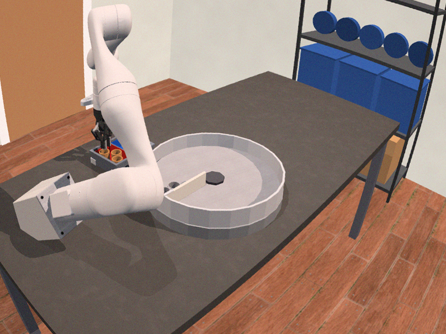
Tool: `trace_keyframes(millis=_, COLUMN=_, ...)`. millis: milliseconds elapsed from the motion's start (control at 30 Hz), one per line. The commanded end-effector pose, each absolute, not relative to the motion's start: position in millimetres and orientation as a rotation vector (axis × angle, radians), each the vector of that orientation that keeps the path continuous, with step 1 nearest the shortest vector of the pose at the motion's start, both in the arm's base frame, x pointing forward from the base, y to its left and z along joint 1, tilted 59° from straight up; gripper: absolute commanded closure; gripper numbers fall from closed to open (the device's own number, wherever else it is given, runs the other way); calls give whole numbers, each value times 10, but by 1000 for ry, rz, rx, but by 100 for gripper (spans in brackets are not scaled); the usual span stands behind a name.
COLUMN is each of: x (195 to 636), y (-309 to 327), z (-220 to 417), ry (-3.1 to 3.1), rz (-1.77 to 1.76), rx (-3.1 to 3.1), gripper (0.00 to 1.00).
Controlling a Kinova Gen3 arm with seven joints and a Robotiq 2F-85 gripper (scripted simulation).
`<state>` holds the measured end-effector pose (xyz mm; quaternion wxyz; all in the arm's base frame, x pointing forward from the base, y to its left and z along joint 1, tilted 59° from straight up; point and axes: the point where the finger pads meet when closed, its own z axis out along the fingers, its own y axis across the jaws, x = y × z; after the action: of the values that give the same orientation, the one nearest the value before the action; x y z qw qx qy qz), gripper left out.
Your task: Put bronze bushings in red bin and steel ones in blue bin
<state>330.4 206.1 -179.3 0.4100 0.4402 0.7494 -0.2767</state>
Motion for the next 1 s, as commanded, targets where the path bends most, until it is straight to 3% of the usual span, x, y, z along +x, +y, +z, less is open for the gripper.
trace_keyframes(millis=0, x=3302, y=2078, z=-1790, ry=1889, rz=-693, rx=1108, gripper=81)
trace_keyframes(millis=133, x=3302, y=2078, z=-1790, ry=1889, rz=-693, rx=1108, gripper=81)
trace_keyframes(millis=567, x=2871, y=2974, z=-1196, ry=1889, rz=-693, rx=1108, gripper=81)
trace_keyframes(millis=967, x=2871, y=2974, z=-1196, ry=1889, rz=-693, rx=1108, gripper=81)
